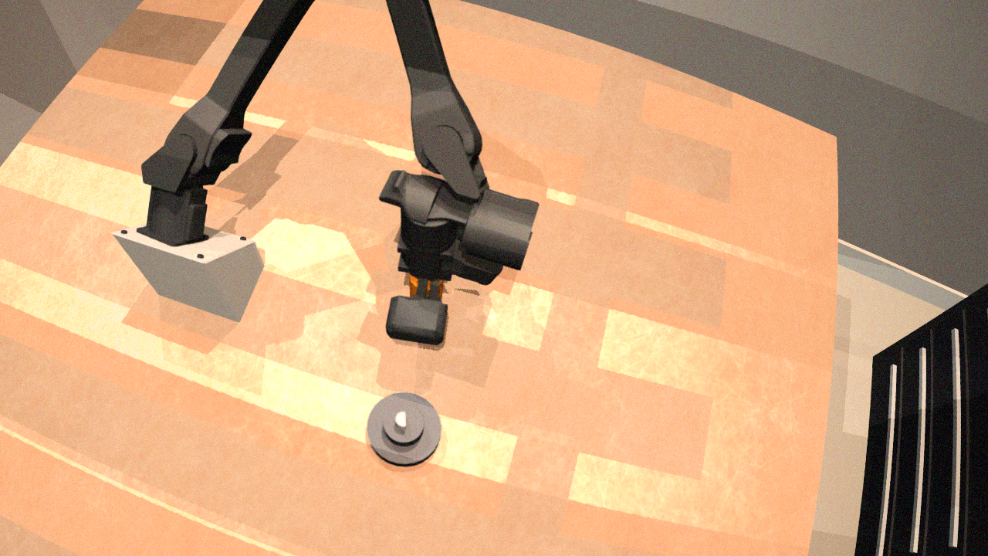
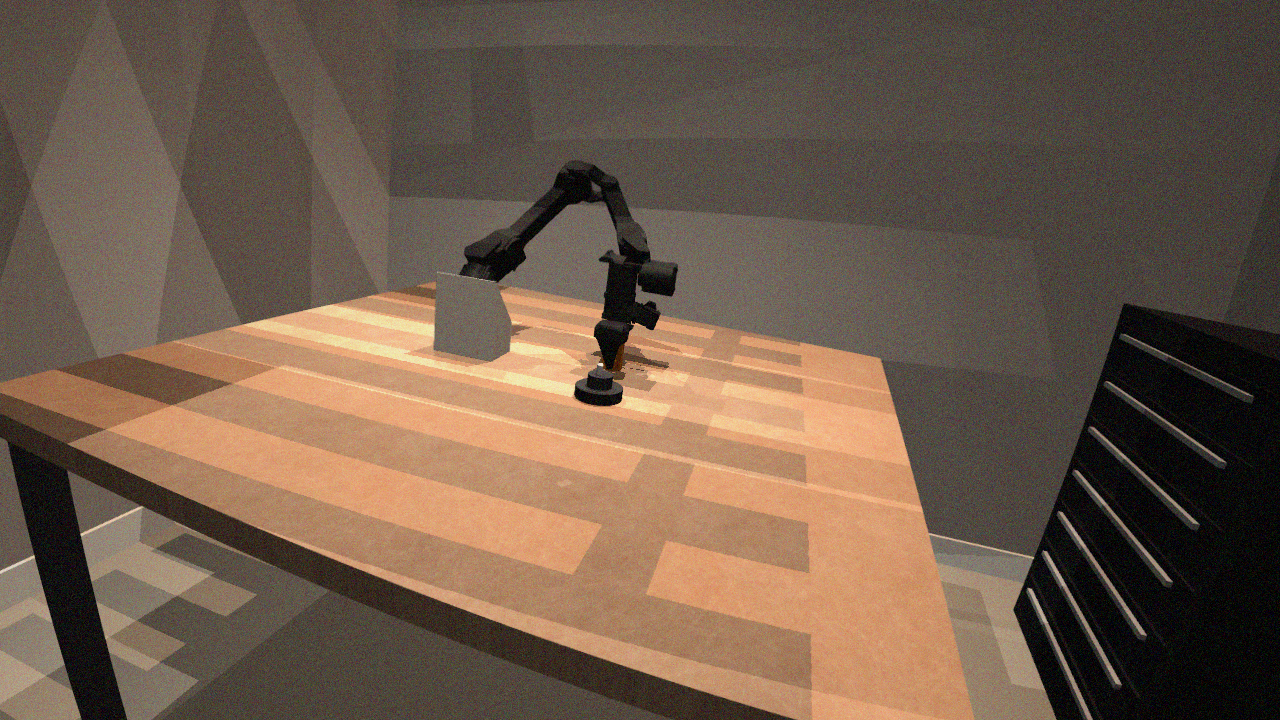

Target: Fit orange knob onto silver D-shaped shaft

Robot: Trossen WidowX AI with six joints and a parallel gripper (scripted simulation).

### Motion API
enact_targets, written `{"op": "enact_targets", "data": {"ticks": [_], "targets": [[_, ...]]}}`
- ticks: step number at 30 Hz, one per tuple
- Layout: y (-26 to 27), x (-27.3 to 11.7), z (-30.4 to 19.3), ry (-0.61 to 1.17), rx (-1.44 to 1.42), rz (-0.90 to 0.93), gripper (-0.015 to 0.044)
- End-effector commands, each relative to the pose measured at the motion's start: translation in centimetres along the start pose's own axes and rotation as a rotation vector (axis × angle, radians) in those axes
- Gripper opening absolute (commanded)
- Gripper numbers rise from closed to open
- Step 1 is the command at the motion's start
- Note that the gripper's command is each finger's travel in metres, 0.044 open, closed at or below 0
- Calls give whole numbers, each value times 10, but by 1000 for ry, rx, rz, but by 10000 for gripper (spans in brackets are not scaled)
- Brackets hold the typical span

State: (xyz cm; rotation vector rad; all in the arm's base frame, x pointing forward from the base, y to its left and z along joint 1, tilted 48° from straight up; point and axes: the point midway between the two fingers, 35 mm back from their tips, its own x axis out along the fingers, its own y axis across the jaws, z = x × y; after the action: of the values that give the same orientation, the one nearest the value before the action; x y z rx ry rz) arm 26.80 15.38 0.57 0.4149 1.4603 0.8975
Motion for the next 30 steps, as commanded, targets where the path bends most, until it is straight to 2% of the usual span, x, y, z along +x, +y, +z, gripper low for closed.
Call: {"op": "enact_targets", "data": {"ticks": [1,4,10,15,30], "targets": [[1,1,0,-2,5,5,256],[1,1,0,-2,5,5,177],[1,1,0,-2,5,5,138],[-1,-6,2,-2,5,1,6],[-6,-50,8,-3,6,-13,0]]}}
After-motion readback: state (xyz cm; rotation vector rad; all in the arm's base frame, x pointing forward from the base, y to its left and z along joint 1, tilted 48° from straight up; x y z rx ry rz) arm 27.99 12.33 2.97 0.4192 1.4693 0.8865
